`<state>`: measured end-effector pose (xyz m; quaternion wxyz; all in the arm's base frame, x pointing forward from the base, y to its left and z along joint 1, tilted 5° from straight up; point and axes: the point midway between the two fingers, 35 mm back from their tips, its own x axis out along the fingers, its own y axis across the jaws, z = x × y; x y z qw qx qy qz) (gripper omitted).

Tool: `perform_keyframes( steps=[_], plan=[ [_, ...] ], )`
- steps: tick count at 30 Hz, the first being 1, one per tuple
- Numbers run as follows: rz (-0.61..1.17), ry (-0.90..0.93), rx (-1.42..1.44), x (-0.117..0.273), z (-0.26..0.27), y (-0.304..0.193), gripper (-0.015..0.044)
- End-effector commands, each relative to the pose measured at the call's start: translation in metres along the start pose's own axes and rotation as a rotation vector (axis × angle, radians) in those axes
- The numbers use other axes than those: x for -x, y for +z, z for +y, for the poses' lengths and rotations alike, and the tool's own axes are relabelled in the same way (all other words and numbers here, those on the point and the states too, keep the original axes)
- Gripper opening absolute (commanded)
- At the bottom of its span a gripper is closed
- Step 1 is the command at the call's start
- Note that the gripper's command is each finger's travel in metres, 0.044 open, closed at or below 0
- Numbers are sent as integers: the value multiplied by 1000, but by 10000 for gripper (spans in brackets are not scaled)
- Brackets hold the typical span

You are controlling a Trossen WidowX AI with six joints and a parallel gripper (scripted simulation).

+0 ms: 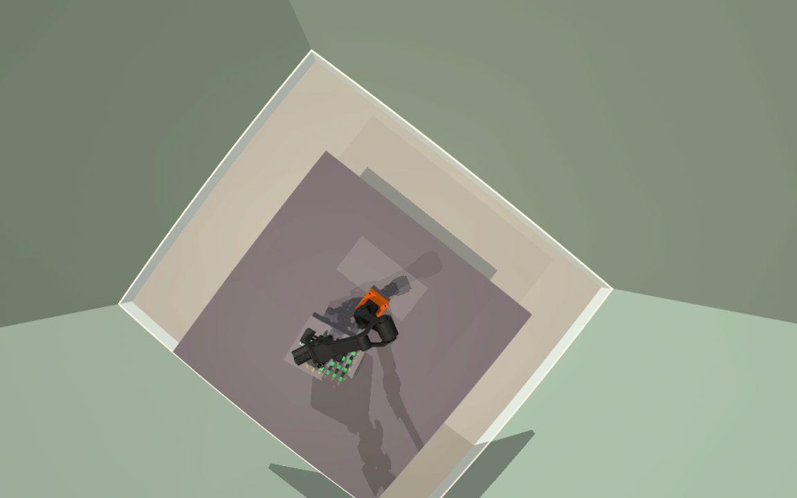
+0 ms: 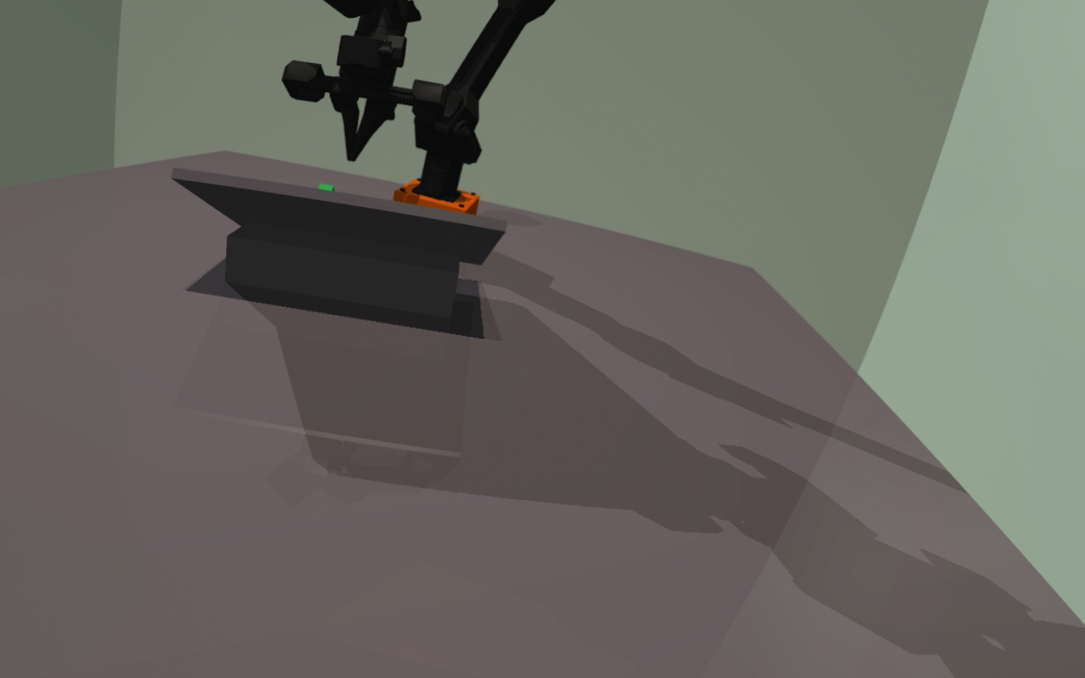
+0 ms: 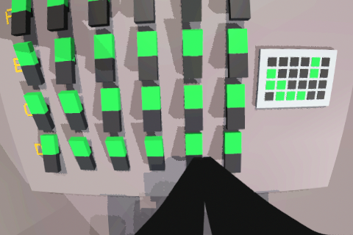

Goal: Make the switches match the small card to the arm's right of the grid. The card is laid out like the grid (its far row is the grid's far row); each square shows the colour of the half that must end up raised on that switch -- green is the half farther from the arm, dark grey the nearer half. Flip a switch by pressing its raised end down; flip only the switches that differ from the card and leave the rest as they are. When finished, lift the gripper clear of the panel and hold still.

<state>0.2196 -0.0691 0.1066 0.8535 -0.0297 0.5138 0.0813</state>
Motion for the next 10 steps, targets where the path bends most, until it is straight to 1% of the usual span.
perform_keyframes(
  steps=[1,4,10],
  plan=[
    [-10,-3,1,6,29,18,0],
    [-21,0,-3,9,48,27,0],
    [-22,1,-3,9,49,27,0]
  ],
)
